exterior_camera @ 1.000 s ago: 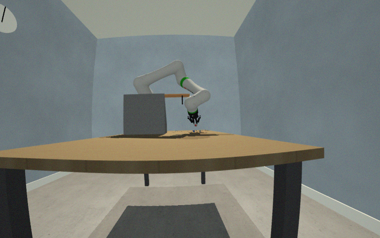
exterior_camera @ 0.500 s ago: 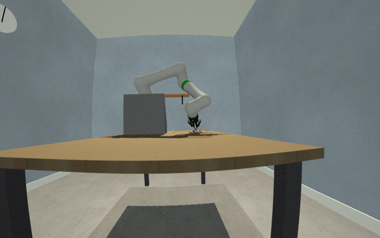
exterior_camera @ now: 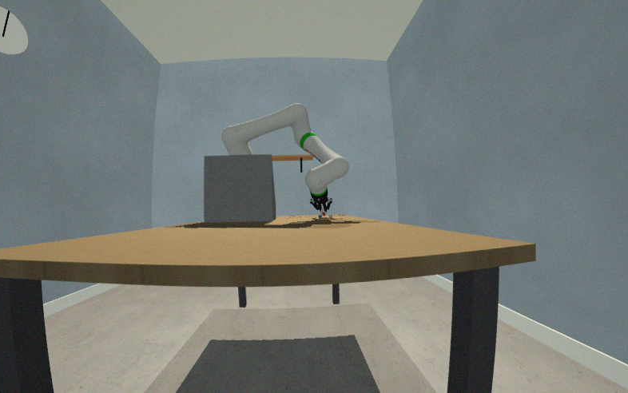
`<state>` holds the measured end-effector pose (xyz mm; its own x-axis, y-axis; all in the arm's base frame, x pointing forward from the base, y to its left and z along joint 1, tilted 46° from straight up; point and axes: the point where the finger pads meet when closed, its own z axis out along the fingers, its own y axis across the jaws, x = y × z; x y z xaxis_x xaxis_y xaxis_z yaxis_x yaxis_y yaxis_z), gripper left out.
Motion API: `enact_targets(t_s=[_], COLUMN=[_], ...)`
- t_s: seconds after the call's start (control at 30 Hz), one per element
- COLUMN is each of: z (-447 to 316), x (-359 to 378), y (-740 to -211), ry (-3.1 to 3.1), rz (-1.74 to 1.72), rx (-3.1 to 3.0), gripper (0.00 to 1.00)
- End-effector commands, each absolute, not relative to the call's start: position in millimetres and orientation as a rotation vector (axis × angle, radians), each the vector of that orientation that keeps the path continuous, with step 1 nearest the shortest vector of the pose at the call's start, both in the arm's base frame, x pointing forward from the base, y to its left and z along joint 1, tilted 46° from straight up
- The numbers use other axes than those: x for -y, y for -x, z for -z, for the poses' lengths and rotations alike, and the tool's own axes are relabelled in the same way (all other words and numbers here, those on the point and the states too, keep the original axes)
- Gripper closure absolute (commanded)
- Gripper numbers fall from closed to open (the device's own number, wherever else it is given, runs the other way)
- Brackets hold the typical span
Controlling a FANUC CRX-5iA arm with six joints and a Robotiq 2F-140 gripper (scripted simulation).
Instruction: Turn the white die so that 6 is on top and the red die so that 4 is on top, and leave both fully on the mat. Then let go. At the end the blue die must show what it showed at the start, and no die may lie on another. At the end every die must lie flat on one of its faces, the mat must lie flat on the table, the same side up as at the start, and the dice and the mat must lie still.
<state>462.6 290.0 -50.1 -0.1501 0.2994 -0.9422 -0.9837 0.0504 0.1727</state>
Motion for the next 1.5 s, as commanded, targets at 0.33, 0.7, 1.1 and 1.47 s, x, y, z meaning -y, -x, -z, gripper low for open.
enact_targets(t_s=[0.33,0.7,1.1,1.47], z=[50.2,50.2,51.9,56.4], x=[-289.9,-289.9,-291.7,-296.2], y=[-462.7,-462.7,-462.4,-461.9], ry=[0.849,0.849,0.849,0.849], rz=[-1.396,-1.396,-1.396,-1.396], rx=[-1.134,-1.134,-1.134,-1.134], gripper=[0.93,0.93,0.93,0.93])
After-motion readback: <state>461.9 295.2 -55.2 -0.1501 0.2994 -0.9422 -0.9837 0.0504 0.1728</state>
